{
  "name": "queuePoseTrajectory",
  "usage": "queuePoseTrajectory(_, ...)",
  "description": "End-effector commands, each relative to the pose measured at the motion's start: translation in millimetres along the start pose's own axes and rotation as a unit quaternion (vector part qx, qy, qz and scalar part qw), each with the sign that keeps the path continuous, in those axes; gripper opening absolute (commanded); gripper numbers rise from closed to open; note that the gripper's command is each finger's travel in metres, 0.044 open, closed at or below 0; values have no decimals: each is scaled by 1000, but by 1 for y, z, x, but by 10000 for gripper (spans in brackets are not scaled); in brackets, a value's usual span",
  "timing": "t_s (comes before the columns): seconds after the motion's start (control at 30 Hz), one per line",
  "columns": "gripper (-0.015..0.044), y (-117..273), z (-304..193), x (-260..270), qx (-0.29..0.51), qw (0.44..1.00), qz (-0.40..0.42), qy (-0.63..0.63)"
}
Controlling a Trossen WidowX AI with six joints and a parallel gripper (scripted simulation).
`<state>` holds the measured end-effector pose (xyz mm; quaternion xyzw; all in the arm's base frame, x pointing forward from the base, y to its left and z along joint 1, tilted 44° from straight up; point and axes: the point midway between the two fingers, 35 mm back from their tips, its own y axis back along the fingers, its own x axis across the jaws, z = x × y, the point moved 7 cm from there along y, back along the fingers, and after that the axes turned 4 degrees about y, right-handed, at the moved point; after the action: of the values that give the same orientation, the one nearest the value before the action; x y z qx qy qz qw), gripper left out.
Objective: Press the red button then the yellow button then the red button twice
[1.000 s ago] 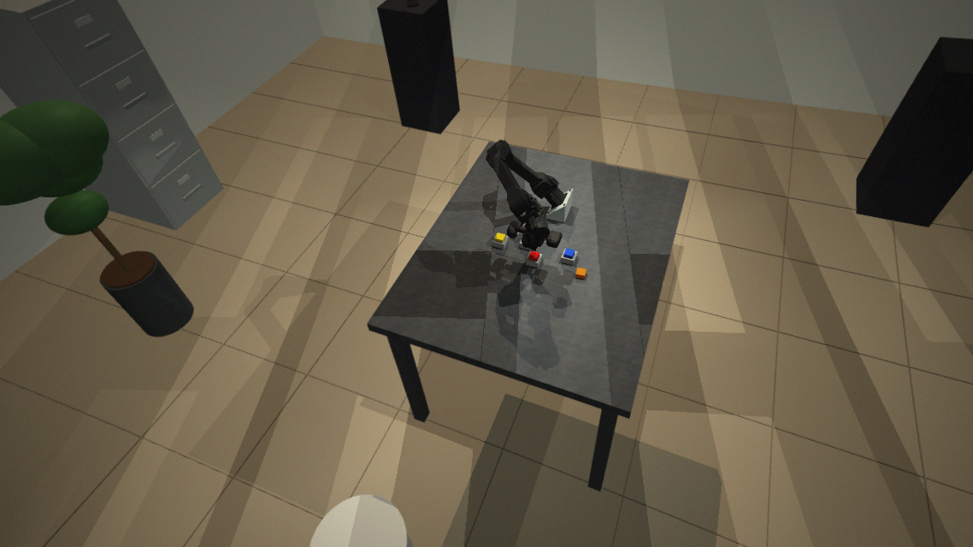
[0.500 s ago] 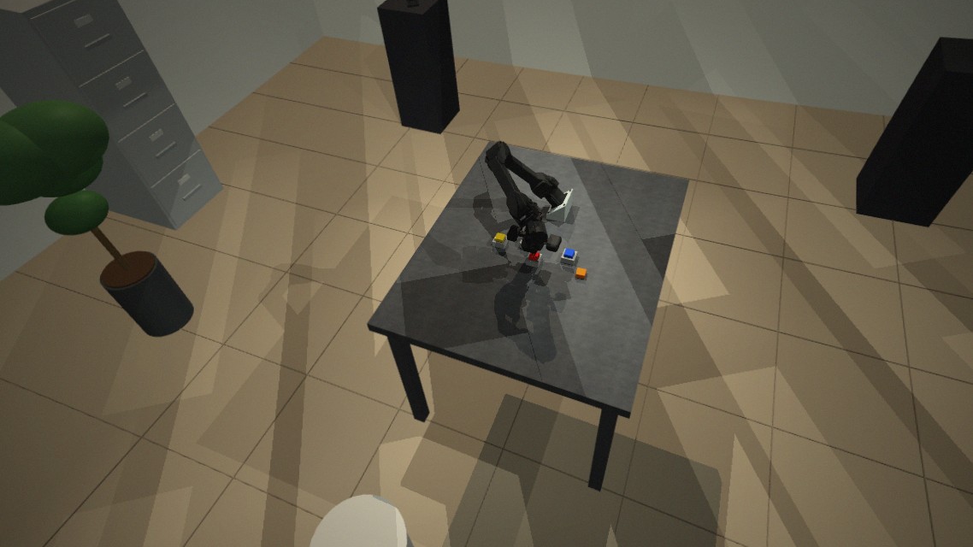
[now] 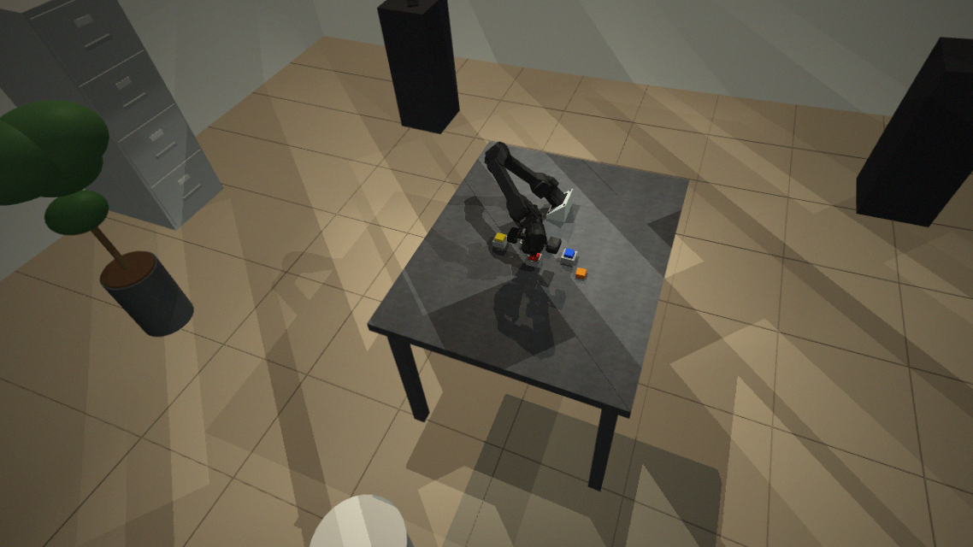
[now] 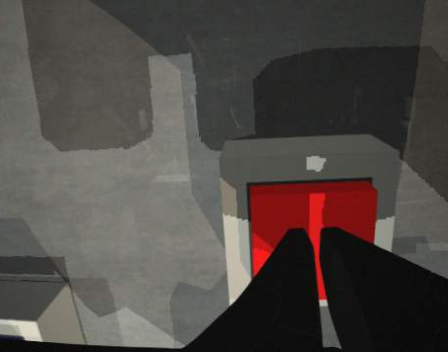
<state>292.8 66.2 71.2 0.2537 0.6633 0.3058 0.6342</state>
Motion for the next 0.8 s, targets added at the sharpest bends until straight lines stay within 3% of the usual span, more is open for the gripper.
queuePoseTrajectory(0.0,20,-2,-1,0,3,1000,-2,4)
queuePoseTrajectory(0.37,20,-2,-1,0,3,1000,-2,4)
queuePoseTrajectory(0.5,20,28,-1,0,3,1000,-2,4)
queuePoseTrajectory(0.67,20,33,-1,0,3,1000,-2,4)
queuePoseTrajectory(0.77,20,61,1,1,3,1000,0,4)
